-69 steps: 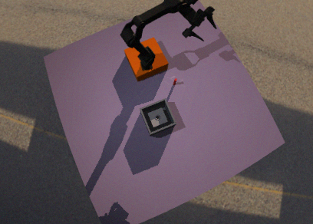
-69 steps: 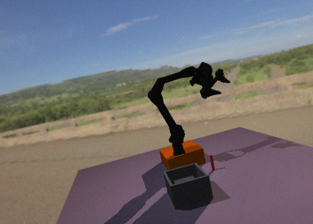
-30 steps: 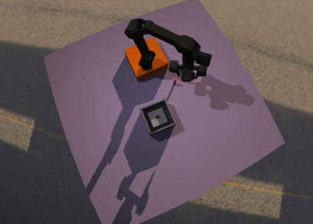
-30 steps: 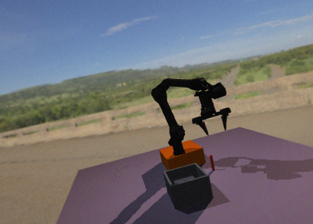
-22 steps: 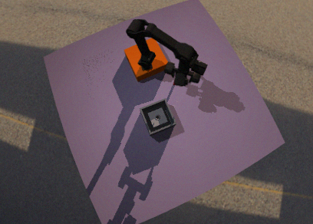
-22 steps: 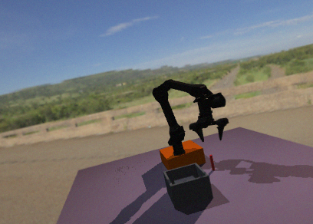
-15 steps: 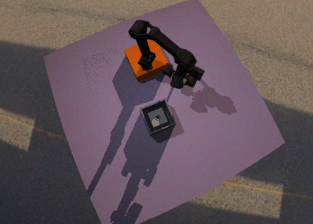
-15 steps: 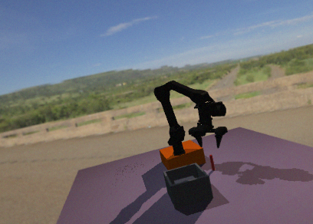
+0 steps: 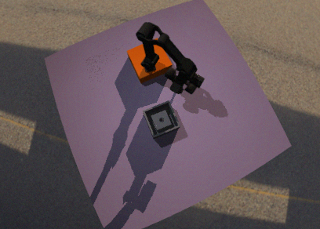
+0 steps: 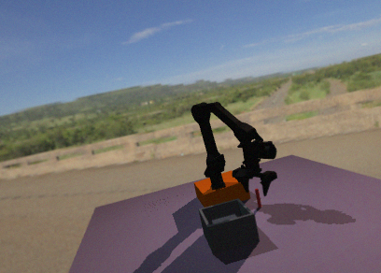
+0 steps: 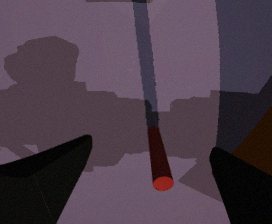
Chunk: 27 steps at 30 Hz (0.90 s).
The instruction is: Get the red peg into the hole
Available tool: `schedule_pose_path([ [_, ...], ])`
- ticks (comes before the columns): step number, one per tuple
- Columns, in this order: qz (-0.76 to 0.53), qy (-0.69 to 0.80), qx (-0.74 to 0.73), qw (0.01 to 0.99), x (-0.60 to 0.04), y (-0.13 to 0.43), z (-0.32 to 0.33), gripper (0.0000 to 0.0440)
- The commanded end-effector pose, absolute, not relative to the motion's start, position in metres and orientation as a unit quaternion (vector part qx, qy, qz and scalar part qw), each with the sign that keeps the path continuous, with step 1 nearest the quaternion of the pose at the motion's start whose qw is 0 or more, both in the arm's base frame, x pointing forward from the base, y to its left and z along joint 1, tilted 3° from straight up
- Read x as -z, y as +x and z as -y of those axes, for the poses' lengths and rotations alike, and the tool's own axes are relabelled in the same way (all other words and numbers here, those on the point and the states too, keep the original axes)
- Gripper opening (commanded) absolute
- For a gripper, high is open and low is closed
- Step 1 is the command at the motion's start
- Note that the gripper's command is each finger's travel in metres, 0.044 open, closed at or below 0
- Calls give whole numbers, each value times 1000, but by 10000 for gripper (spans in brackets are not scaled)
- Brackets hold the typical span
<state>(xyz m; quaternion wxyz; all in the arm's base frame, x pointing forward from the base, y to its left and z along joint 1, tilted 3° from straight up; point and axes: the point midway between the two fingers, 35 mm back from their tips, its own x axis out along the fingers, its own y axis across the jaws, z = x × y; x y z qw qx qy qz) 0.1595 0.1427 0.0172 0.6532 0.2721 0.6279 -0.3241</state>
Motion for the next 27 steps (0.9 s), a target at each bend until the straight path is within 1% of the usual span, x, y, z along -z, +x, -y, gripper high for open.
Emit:
schedule_pose_path([
  [1, -626, 282, 330, 648, -4, 157, -142, 417],
  [5, -623, 294, 334, 644, 9, 154, -141, 409],
  [7, -623, 297, 337, 641, 14, 152, -140, 392],
  [11, -625, 303, 347, 631, 23, 146, -138, 309],
  [19, -640, 310, 353, 607, 28, 141, -138, 103],
  [23, -651, 313, 353, 595, 26, 142, -138, 9],
  [27, -641, 311, 337, 615, 16, 149, -138, 0],
])
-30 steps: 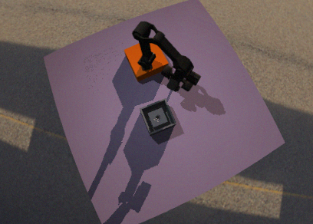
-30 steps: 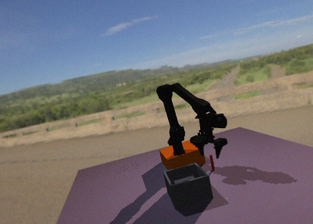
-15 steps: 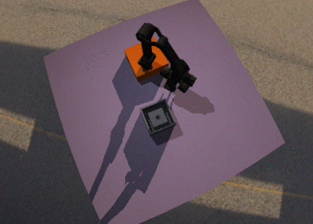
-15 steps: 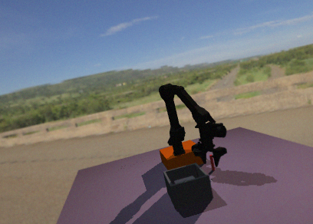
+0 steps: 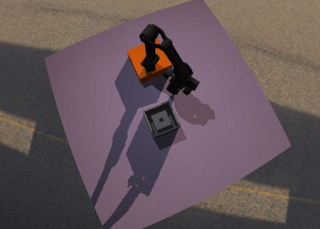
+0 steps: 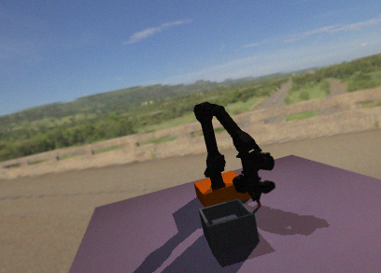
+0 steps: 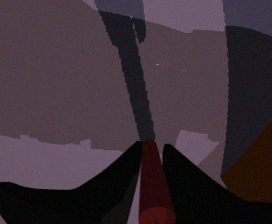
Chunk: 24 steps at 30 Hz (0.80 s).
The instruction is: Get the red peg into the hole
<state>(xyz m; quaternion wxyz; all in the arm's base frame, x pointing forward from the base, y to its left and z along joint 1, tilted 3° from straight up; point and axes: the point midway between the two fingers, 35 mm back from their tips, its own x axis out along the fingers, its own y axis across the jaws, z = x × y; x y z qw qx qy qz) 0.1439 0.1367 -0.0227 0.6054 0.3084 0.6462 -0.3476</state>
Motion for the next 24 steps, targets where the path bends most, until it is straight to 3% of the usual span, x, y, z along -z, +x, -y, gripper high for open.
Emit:
schedule_pose_path([
  [1, -640, 309, 334, 620, 13, 150, -137, 0],
  [24, -592, 276, 268, 708, -77, 200, -121, 0],
])
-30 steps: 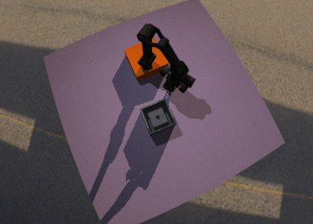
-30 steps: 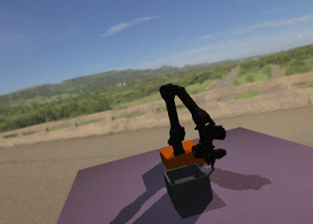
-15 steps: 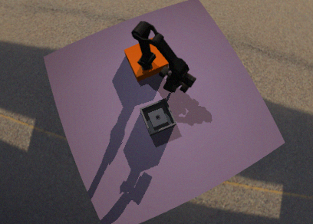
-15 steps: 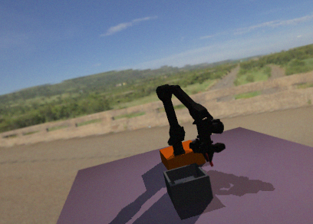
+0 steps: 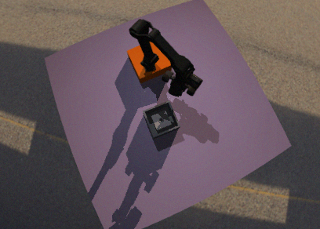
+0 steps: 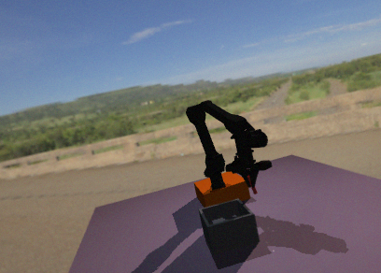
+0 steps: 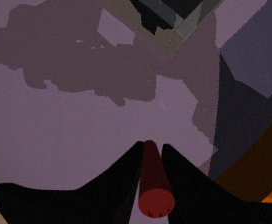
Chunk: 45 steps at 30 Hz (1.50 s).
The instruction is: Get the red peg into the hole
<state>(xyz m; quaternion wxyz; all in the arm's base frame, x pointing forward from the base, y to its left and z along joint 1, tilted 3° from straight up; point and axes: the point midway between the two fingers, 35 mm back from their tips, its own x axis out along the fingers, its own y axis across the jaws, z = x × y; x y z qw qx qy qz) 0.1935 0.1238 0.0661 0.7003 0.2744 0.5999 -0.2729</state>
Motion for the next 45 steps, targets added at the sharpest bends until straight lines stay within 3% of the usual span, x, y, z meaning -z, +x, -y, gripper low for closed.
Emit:
schedule_pose_path([
  [1, -589, 277, 268, 710, -81, 204, -120, 0],
  [20, -543, 311, 300, 720, -113, 263, -68, 0],
  [45, -510, 360, 354, 696, -96, 319, 6, 8],
])
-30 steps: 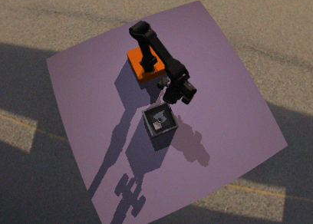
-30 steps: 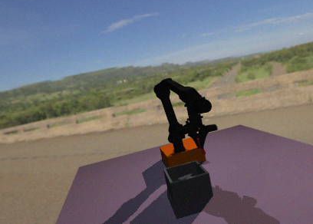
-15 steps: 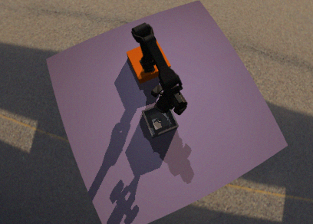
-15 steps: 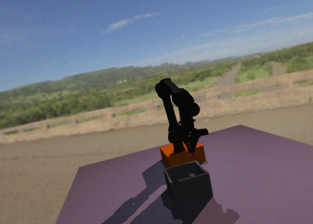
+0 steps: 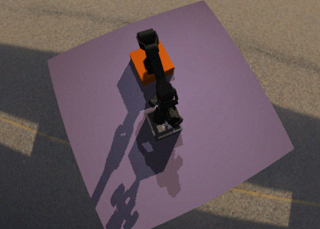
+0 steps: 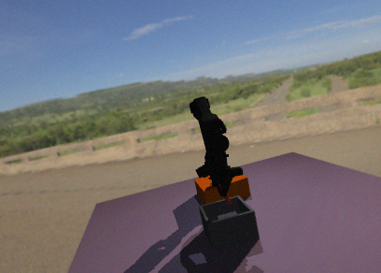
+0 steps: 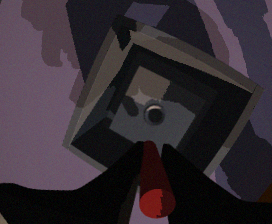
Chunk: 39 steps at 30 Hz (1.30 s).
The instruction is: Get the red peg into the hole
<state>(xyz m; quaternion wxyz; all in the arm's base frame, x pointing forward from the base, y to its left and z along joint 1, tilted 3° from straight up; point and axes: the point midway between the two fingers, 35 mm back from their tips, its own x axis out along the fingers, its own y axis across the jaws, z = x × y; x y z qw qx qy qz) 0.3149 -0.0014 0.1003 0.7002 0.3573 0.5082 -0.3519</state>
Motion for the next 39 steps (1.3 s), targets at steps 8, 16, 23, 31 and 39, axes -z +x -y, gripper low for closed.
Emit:
schedule_pose_path([
  [8, -521, 366, 364, 680, -77, 328, 19, 12],
  [16, -543, 352, 368, 668, -49, 332, 27, 122],
  [23, -548, 349, 367, 666, -43, 345, 33, 227],
  [31, -542, 347, 363, 674, -47, 365, 45, 402],
  [39, -510, 357, 362, 694, -56, 388, 63, 440],
])
